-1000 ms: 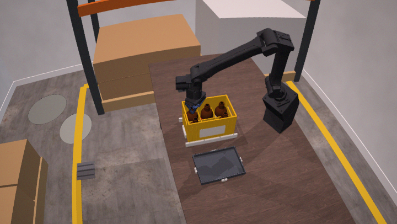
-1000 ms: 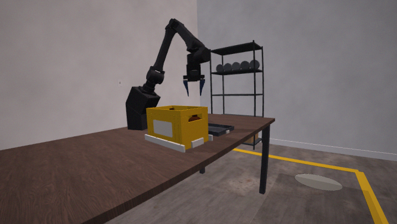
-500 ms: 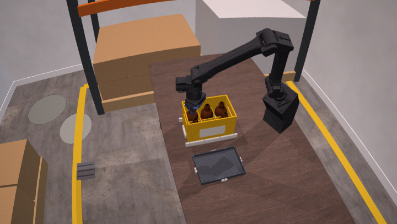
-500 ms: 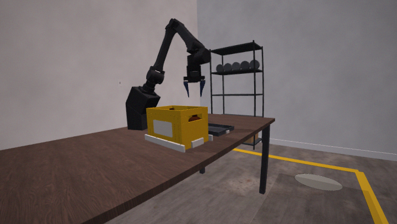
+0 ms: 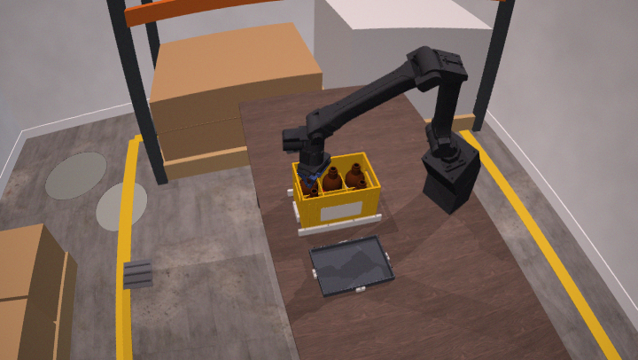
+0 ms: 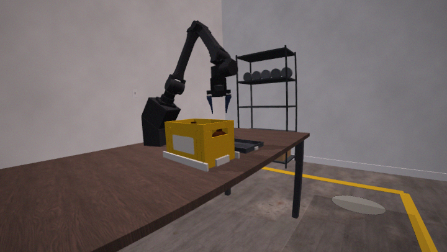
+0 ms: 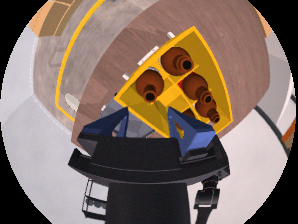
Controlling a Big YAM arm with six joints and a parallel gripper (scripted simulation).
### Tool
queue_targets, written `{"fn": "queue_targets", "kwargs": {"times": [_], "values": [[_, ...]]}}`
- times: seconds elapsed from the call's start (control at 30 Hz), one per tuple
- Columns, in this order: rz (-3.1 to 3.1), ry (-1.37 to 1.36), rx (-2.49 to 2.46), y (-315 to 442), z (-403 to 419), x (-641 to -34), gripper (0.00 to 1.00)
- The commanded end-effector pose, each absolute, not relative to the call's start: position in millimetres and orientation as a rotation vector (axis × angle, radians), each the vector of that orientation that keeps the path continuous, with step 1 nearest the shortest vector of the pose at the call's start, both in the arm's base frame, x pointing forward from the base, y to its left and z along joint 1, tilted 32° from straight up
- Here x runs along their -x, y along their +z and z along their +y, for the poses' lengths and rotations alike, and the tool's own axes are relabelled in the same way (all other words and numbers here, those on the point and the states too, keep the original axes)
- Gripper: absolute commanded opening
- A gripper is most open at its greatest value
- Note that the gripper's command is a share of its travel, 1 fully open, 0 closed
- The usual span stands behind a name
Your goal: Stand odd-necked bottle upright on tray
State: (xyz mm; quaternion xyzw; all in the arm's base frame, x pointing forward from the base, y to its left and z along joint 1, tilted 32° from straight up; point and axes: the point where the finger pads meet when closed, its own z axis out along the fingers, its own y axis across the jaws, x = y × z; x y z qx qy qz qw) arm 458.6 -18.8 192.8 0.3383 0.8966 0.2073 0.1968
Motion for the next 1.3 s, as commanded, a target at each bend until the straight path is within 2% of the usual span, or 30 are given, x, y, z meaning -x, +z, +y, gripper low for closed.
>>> {"fn": "queue_targets", "kwargs": {"times": [0.0,1.27], "values": [[2.533,0.582,-0.956,175,-12,-465,0.61],[2.534,0.581,-0.951,164,-9,-472,0.61]]}}
